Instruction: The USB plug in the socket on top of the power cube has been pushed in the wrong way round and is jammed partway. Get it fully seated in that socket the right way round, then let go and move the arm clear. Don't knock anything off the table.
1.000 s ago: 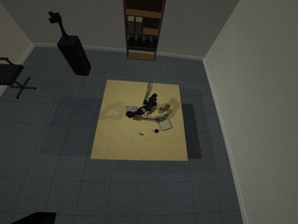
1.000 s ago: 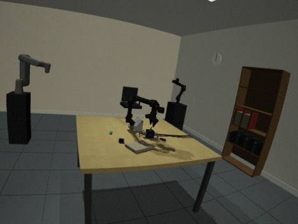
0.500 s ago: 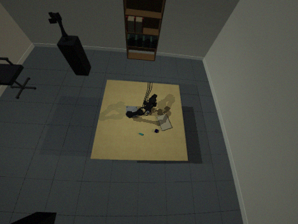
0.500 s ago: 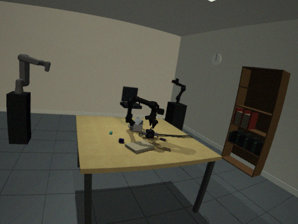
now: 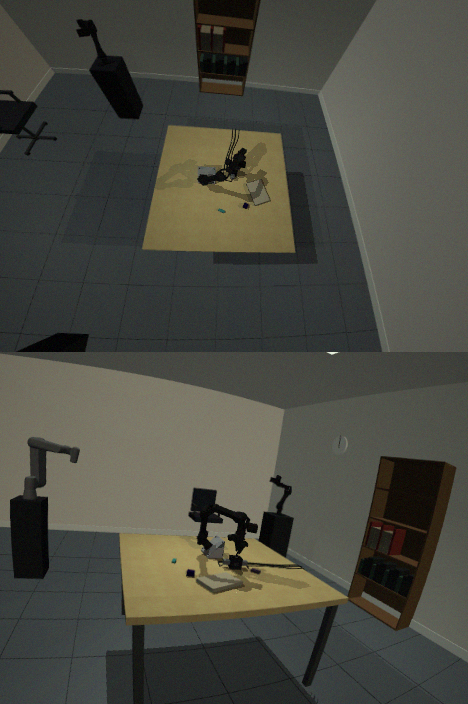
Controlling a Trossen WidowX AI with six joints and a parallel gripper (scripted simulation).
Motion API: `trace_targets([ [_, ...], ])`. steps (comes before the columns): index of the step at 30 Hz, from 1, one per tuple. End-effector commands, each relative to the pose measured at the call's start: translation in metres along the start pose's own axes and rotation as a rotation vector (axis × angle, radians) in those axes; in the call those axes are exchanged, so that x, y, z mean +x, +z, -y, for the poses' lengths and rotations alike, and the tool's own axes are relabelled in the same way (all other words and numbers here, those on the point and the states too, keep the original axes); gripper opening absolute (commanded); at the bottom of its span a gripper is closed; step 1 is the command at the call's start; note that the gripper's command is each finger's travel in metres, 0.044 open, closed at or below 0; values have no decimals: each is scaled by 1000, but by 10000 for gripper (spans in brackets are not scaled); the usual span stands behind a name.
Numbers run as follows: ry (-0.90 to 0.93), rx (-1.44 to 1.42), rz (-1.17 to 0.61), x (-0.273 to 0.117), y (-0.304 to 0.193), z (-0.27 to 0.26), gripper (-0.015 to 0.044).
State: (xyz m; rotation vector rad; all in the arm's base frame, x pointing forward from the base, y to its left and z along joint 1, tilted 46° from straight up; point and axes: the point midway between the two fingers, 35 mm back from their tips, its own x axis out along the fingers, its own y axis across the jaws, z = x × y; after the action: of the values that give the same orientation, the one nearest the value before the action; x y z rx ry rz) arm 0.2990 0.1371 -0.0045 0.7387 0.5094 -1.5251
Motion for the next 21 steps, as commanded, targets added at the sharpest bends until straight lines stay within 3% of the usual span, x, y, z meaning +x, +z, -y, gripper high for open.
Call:
trace_targets([
  [1,0,1,0,0,0,0,177],
  [7,0,1,0,0,0,0,20],
  [21,0,1,0,0,0,0,0],
])
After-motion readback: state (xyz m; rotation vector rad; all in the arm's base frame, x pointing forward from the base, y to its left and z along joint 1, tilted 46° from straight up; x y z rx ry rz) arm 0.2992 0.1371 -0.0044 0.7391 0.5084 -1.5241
